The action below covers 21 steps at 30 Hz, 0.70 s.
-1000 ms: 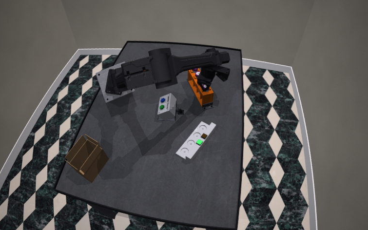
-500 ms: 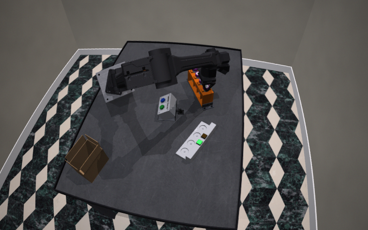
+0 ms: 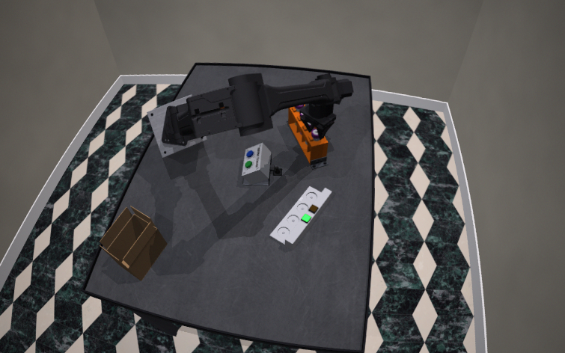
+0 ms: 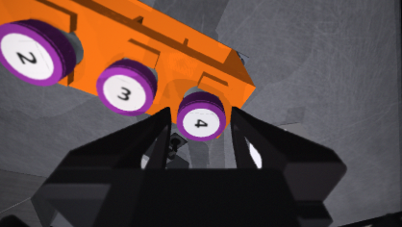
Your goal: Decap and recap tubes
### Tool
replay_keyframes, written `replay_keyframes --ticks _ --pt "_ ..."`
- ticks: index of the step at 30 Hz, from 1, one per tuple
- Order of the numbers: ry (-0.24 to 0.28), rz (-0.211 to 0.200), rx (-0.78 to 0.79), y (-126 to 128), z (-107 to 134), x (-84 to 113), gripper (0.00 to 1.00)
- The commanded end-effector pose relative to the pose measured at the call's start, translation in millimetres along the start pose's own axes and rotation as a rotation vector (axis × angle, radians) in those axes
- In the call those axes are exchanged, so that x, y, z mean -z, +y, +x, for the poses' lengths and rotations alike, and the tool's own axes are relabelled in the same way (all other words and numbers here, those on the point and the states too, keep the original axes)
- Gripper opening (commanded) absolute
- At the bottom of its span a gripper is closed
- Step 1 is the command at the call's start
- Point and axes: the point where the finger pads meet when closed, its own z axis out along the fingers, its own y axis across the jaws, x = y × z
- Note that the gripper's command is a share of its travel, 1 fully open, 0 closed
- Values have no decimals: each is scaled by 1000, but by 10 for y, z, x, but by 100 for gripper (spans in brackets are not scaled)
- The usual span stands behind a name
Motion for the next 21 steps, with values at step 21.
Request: replay_keyframes --ticks 21 --pt "-34 21 828 -54 -139 65 49"
